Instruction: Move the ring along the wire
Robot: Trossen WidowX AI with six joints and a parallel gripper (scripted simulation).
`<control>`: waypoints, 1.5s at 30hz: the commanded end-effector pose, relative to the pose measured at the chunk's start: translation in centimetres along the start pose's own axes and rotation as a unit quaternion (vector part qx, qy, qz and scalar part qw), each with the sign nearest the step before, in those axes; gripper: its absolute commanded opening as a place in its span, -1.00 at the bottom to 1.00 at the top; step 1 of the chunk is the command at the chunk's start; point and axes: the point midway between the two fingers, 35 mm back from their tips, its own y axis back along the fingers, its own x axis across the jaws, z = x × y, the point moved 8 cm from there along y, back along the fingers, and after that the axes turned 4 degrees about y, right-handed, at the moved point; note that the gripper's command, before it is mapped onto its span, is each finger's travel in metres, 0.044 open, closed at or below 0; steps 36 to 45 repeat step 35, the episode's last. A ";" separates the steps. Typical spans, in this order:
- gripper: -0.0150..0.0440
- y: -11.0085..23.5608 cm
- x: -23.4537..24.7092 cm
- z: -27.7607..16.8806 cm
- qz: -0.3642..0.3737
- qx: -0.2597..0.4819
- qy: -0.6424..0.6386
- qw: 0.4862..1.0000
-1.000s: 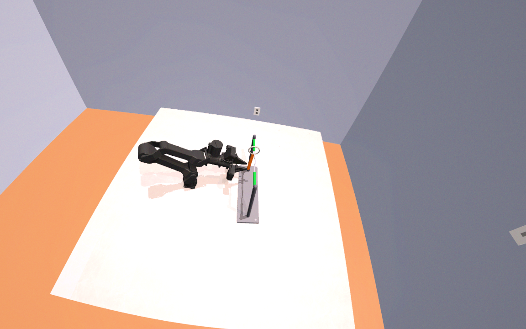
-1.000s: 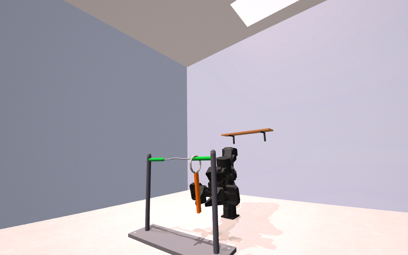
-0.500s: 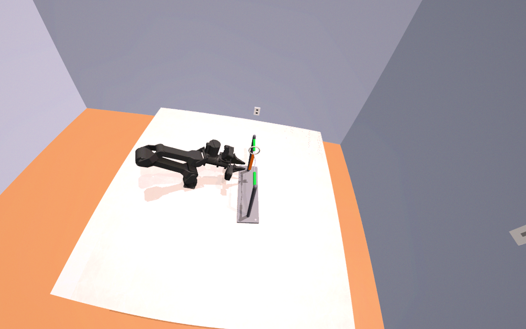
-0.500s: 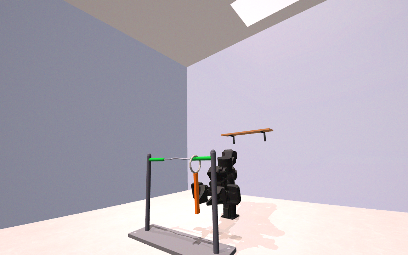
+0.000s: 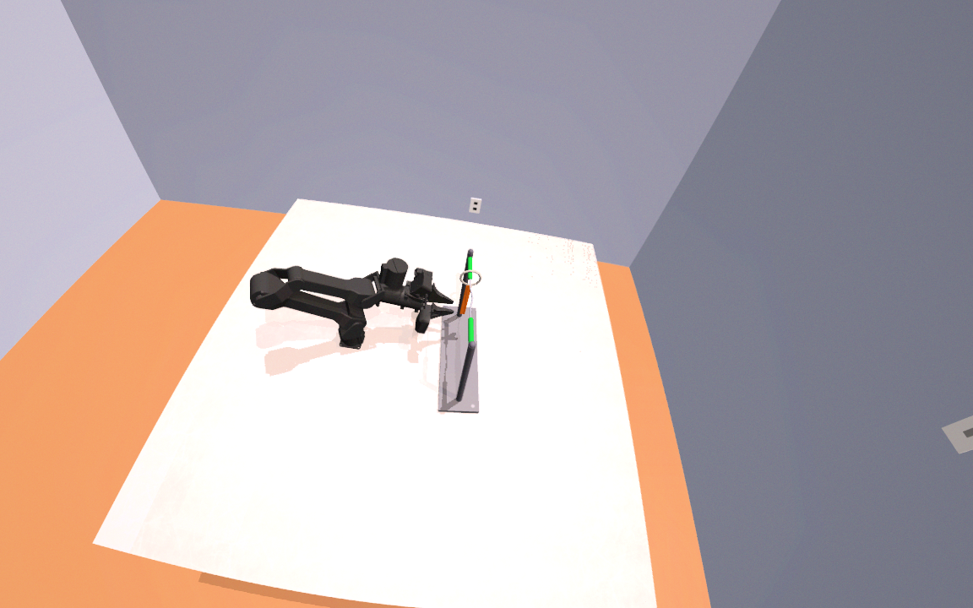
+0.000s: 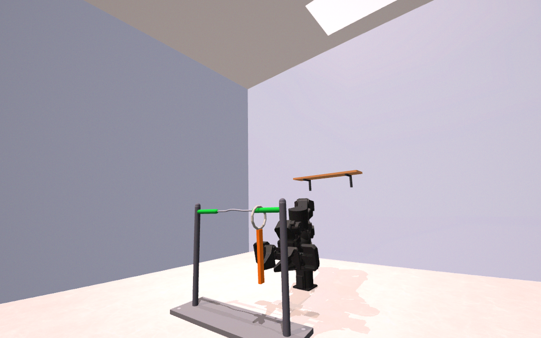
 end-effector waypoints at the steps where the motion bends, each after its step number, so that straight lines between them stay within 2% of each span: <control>1: 0.05 0.0 0.0 0.0 -0.001 0.000 -0.002 1.000; 12: 1.00 4.8 -0.1 0.0 0.000 0.002 0.000 1.000; 45: 1.00 5.1 -0.1 -0.1 0.000 0.001 0.000 1.000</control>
